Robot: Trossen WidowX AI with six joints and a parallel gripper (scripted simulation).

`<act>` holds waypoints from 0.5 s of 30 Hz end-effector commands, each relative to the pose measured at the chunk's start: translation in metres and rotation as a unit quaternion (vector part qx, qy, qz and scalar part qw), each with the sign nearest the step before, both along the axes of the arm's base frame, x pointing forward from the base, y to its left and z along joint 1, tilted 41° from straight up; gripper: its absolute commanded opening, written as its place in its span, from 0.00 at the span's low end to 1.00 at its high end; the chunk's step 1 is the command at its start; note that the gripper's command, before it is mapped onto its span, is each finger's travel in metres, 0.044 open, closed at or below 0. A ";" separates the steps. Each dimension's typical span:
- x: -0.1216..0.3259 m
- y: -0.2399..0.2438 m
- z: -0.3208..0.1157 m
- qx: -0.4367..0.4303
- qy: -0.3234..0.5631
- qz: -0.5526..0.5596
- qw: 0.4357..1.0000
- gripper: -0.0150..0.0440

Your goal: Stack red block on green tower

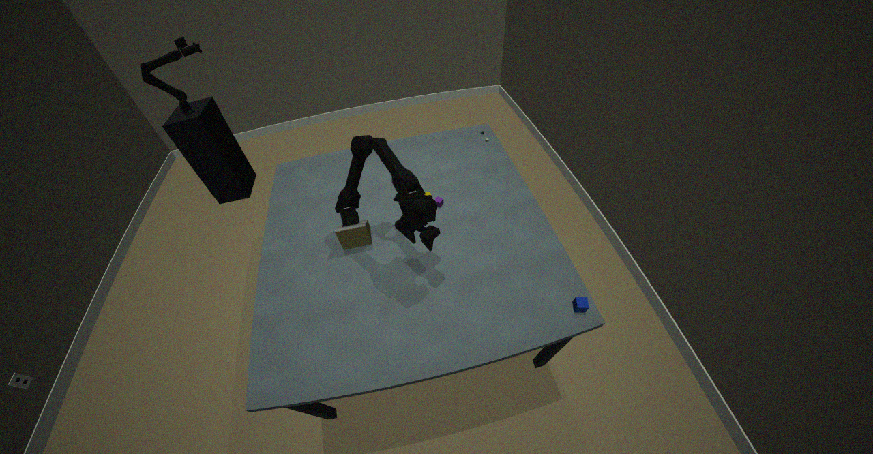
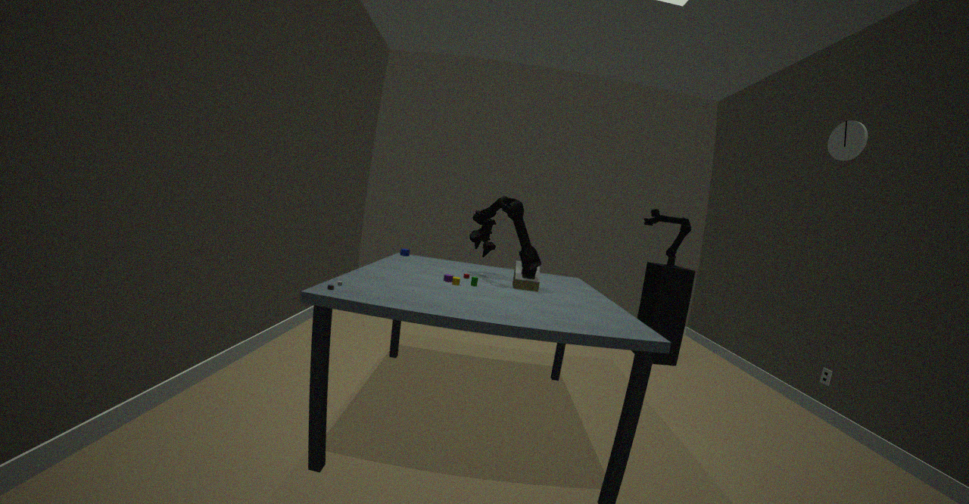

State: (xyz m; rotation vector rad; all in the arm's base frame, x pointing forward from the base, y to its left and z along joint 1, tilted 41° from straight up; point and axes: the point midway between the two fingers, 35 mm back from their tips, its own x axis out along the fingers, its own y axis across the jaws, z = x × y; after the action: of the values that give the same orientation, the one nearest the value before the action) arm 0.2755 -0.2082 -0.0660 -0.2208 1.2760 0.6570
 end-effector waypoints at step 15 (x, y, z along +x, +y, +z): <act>0.047 0.143 0.048 0.172 0.028 0.089 0.981 1.00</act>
State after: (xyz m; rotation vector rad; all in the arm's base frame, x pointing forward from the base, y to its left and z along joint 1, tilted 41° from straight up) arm 0.3200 -0.0701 -0.0215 -0.0575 1.1875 1.0197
